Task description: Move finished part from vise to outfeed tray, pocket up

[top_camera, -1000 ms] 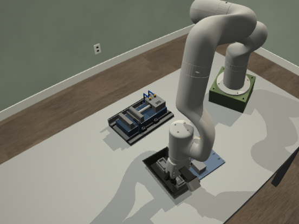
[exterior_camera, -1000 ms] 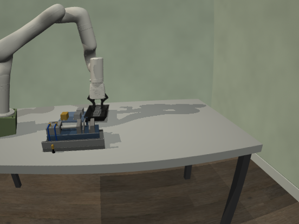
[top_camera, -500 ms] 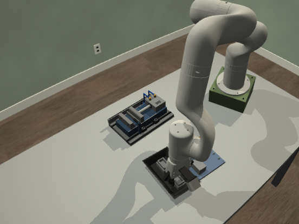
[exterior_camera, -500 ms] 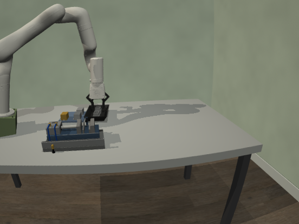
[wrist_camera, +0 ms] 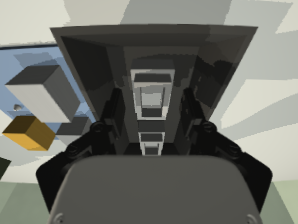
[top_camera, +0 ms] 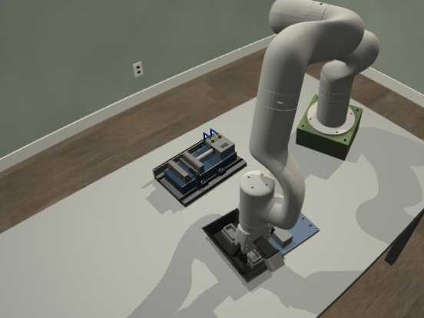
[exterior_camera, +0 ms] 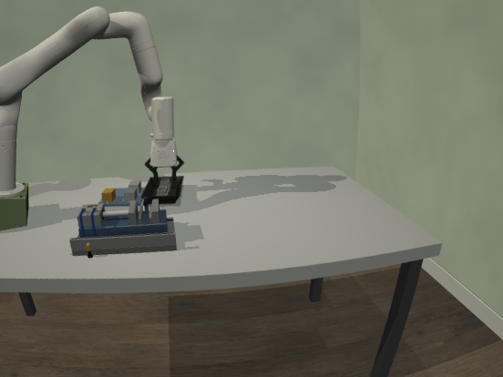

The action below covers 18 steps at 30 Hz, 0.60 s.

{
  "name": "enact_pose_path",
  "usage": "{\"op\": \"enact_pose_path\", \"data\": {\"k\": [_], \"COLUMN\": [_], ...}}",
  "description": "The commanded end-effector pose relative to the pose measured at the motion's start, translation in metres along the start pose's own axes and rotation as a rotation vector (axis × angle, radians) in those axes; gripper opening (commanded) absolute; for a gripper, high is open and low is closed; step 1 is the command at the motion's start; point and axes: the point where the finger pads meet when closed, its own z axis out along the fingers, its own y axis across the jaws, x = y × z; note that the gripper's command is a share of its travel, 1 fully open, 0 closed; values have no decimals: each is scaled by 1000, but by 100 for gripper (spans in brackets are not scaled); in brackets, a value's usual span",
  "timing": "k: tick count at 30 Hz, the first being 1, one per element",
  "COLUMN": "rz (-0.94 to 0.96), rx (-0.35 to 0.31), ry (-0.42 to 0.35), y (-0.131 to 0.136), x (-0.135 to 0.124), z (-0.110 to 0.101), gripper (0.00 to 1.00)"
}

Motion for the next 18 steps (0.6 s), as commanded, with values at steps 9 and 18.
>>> {"op": "enact_pose_path", "data": {"k": [9,18], "rz": [0,0], "rx": [-2,-2], "ry": [1,1], "y": [1,1], "x": [0,0], "z": [-7,-29], "gripper": [69,69]}}
